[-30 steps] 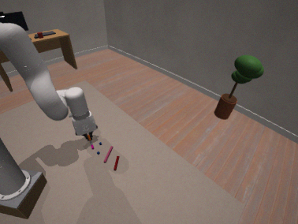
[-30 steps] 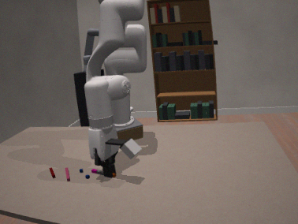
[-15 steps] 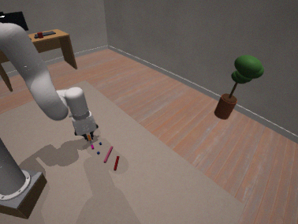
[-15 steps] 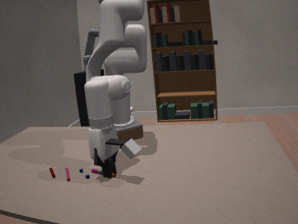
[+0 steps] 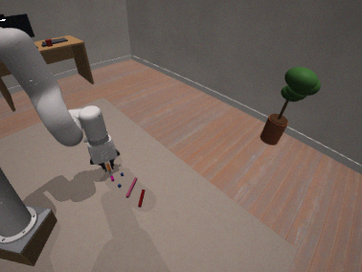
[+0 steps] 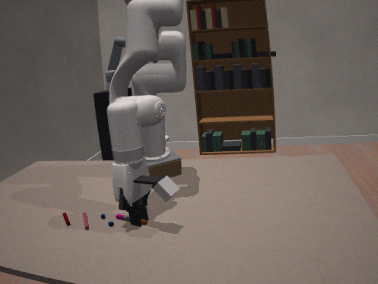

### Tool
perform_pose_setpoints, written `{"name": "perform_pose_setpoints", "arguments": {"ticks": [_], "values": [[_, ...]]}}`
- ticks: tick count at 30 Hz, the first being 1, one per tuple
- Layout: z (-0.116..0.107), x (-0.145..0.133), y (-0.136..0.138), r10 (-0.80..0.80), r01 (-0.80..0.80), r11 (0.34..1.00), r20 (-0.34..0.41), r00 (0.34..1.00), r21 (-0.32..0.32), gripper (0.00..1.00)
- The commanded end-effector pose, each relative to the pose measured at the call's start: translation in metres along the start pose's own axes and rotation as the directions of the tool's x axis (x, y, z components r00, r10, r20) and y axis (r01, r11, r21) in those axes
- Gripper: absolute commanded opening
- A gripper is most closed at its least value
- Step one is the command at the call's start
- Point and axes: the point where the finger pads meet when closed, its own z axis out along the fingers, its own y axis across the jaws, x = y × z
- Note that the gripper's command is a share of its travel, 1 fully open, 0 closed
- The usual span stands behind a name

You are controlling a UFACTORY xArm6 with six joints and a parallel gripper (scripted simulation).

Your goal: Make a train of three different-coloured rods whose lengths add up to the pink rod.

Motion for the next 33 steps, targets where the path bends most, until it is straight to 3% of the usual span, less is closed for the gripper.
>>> {"name": "perform_pose_setpoints", "arguments": {"ticks": [1, 14, 22, 31, 32, 33], "values": [[-0.002, 0.001, 0.001, 0.0, 0.0, 1.0, -0.001, 1.0, -0.003, 0.24], [-0.041, 0.001, 0.001, 0.0, 0.0, 1.0, -0.001, 1.0, -0.003, 0.24], [-0.082, 0.0, 0.001, 0.0, 0.0, 1.0, -0.001, 1.0, -0.003, 0.24], [-0.091, 0.0, 0.001, 0.0, 0.0, 1.0, -0.001, 1.0, -0.003, 0.24], [-0.091, 0.0, 0.001, 0.0, 0.0, 1.0, -0.001, 1.0, -0.003, 1.0], [-0.091, 0.0, 0.001, 0.0, 0.0, 1.0, -0.001, 1.0, -0.003, 1.0]]}}
